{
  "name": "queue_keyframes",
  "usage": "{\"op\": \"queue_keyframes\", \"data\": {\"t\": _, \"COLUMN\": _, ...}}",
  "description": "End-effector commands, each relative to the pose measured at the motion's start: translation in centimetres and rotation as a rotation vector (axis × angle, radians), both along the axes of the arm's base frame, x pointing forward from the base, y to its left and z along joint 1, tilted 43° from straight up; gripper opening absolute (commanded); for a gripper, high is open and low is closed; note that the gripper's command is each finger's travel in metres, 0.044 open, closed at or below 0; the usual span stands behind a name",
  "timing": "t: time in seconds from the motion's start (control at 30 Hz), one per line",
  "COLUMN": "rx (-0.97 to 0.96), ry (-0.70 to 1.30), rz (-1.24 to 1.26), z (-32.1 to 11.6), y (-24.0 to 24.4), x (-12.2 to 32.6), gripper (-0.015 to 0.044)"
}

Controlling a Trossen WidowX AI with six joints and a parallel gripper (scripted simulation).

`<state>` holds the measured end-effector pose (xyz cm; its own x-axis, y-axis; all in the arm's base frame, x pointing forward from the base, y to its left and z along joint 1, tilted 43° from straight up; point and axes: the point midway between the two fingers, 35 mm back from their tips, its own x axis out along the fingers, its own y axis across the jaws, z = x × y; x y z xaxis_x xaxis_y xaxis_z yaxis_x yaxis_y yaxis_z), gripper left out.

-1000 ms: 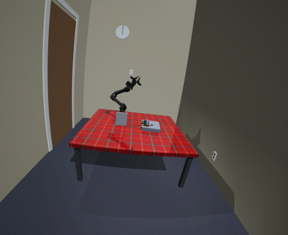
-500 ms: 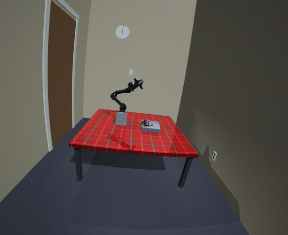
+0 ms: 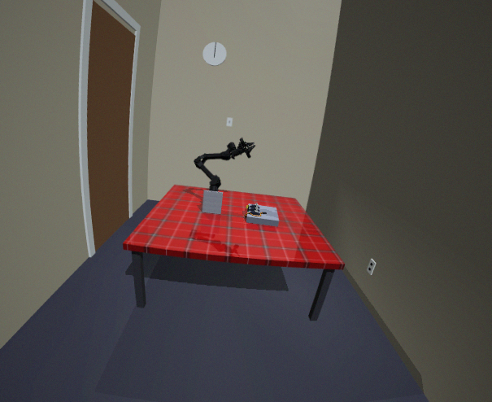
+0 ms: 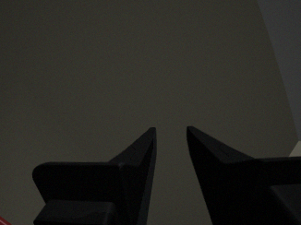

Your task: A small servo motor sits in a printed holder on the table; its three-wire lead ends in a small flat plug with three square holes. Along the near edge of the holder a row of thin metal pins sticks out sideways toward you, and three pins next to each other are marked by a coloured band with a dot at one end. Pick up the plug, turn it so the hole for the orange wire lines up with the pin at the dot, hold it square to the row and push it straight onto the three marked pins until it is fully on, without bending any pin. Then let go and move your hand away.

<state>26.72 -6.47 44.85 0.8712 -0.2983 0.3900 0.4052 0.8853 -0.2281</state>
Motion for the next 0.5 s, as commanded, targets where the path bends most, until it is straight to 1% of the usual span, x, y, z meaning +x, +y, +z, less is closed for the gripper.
{"op": "queue_keyframes", "data": {"t": 0.0, "rx": 0.039, "ry": 0.05, "rz": 0.064, "z": -2.1, "y": 0.8, "x": 1.3, "gripper": 0.0115}}
{"op": "queue_keyframes", "data": {"t": 0.47, "rx": 0.187, "ry": 0.186, "rz": 0.261, "z": -7.8, "y": 4.1, "x": 3.8, "gripper": 0.0115}}
